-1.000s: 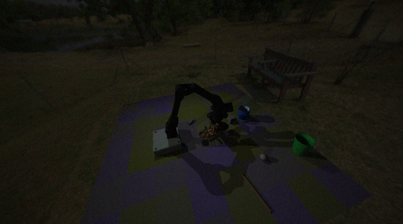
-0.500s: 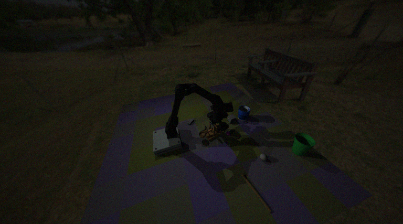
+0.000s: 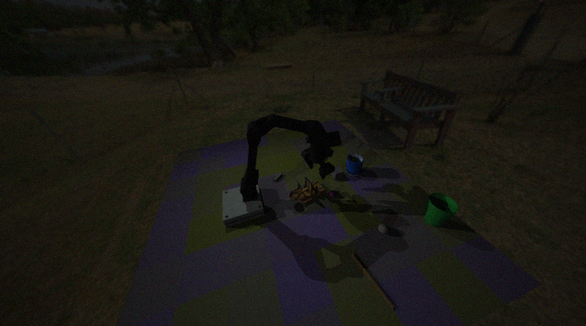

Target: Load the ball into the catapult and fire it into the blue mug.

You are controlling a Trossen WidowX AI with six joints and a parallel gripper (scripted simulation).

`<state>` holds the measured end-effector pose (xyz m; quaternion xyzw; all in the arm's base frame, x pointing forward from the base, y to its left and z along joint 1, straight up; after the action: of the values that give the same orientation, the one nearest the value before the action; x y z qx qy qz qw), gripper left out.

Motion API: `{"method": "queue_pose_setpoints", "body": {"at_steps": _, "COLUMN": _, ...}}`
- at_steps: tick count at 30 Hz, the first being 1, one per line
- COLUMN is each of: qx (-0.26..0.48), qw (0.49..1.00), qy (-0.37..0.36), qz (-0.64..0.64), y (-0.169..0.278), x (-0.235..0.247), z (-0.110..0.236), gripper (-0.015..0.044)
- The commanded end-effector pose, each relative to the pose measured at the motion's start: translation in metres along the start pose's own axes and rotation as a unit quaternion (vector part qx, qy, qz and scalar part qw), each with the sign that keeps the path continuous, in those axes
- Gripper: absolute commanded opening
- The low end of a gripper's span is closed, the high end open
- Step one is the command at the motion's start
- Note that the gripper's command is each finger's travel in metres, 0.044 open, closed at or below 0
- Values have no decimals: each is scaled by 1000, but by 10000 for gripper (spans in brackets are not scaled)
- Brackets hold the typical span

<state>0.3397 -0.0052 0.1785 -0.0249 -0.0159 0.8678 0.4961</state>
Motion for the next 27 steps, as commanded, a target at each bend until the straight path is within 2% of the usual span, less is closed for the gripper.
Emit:
{"method": "queue_pose_setpoints", "body": {"at_steps": 1, "qx": 10, "qw": 1000, "qy": -6, "qz": 0, "y": 1, "x": 0, "z": -8, "gripper": 440}}
{"method": "queue_pose_setpoints", "body": {"at_steps": 8, "qx": 13, "qw": 1000, "qy": -6, "qz": -3, "y": 5, "x": 3, "z": 7, "gripper": 440}}
{"method": "queue_pose_setpoints", "body": {"at_steps": 10, "qx": 13, "qw": 1000, "qy": -6, "qz": -3, "y": 5, "x": 3, "z": -4, "gripper": 440}}
{"method": "queue_pose_setpoints", "body": {"at_steps": 13, "qx": 13, "qw": 1000, "qy": -6, "qz": -3, "y": 6, "x": 4, "z": -38, "gripper": 440}}
{"method": "queue_pose_setpoints", "body": {"at_steps": 27, "qx": 13, "qw": 1000, "qy": -6, "qz": -3, "y": 6, "x": 4, "z": -52, "gripper": 440}}
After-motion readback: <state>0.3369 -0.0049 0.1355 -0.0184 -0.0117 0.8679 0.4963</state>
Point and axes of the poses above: the point midway between the two fingers, 35 mm back from their tips, its own z axis back along the fingers, its own x axis across the jaws, y = z × x, the point moved 6 cm from there along z, back along the fingers, and after that the axes turned 9 degrees about z, right-handed, at the moved point
